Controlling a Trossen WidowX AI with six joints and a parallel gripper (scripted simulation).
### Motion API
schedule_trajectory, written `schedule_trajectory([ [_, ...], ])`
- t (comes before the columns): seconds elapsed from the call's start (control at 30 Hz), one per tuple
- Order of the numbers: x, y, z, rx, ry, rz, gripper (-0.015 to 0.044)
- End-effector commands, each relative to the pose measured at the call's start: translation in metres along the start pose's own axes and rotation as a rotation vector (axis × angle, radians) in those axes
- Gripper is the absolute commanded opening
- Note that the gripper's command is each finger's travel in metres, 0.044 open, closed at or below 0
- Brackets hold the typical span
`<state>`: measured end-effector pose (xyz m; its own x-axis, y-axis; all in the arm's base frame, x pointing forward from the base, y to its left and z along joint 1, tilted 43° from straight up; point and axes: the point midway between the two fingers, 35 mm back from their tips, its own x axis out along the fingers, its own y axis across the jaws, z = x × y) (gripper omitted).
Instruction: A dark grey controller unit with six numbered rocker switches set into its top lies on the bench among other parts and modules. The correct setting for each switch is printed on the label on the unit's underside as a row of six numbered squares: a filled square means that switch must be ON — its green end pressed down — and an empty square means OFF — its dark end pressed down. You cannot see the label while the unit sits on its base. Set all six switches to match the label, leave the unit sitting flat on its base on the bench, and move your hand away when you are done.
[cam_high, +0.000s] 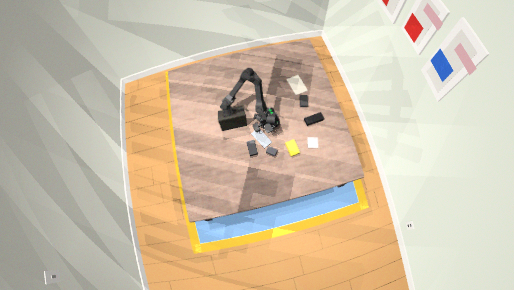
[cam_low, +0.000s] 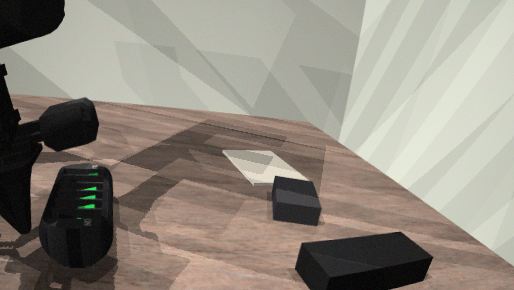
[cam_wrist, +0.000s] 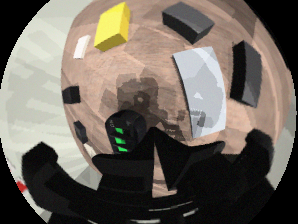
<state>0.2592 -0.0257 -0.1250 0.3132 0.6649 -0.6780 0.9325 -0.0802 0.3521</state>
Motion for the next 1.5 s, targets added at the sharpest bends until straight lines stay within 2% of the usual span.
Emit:
schedule_trajectory([
  [0.0,0.007,-0.005,-0.003,0.011,0.009,-0.004,0.0],
  [0.37,0.022,-0.011,-0.004,0.011,0.012,-0.003,0.0],
  [1.47,0.026,0.0,-0.004,0.011,0.012,-0.002,0.0],
])
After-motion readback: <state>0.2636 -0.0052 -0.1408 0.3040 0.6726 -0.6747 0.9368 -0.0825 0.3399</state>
